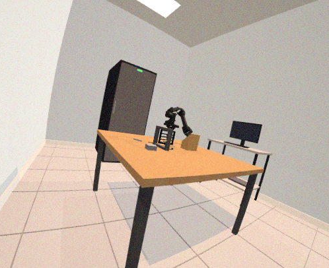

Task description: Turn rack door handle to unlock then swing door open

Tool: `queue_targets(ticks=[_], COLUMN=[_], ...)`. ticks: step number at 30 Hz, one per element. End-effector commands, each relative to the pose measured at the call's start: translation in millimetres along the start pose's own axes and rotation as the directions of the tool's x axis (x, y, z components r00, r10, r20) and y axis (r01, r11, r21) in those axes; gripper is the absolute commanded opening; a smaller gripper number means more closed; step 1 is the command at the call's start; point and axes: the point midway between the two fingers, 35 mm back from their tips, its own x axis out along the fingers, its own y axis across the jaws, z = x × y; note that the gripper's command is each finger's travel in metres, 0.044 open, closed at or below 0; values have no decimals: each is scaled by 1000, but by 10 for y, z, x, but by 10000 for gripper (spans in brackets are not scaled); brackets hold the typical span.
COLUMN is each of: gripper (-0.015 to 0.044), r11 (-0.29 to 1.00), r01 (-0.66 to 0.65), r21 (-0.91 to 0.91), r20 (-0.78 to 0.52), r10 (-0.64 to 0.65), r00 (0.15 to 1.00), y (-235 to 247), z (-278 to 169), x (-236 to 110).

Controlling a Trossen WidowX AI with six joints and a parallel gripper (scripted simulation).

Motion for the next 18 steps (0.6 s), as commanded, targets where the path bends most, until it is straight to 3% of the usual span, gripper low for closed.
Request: queue_targets(ticks=[1,16,18], gripper=[20,20,72], r11=[998,998,998], r01=[5,5,5], r21=[-61,-68,-68], r20=[4,4,4], r10=[-5,-5,-5], r00=[1000,1000,1000], y=[-86,-98,-98], z=[16,17,17], x=[-9,-9,-9])
